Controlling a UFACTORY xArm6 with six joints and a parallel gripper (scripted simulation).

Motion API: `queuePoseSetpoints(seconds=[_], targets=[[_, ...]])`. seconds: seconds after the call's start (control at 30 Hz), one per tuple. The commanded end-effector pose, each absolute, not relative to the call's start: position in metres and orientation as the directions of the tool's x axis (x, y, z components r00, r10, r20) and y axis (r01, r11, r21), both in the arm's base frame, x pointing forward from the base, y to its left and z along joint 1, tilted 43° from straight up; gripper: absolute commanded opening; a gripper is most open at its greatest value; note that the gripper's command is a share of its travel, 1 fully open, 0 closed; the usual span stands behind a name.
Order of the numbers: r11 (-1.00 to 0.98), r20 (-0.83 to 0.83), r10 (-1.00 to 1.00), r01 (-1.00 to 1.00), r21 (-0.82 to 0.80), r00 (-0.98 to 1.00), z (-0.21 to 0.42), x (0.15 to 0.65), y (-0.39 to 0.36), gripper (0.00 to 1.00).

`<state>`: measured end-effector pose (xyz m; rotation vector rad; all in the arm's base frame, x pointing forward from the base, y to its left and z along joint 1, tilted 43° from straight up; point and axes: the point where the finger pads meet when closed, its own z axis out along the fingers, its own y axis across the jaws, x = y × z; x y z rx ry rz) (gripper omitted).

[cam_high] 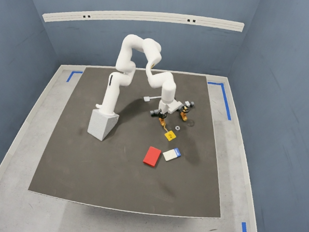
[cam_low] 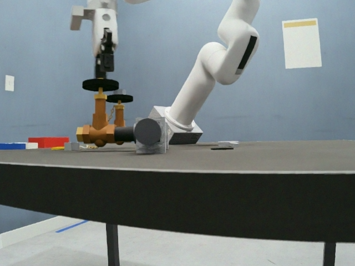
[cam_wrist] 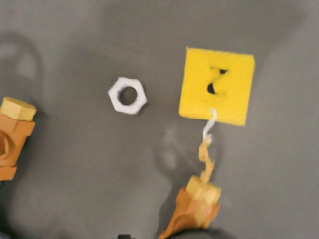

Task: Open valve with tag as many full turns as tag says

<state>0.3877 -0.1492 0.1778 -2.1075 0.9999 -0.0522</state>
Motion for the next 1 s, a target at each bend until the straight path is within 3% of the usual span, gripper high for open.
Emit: queuePoseSetpoints(seconds=[0.0, 0.03, 0.33, 0.97], targets=[[-0.249, -0.377, -0.749, -0.758, -0.602, 0.546, 0.185, 0.376, -0.132, 1.0], [-0.149, -0.45, -0.775, -0.82, -0.552, 0.444, 0.186, 0.374, -0.129, 1.0], [0.136, -0.596, -0.794, -0.922, -0.363, 0.118, 0.188, 0.37, -0.122, 1.0], [0.143, -0.598, -0.794, -0.923, -0.357, 0.109, 0.186, 0.37, -0.121, 1.0]])
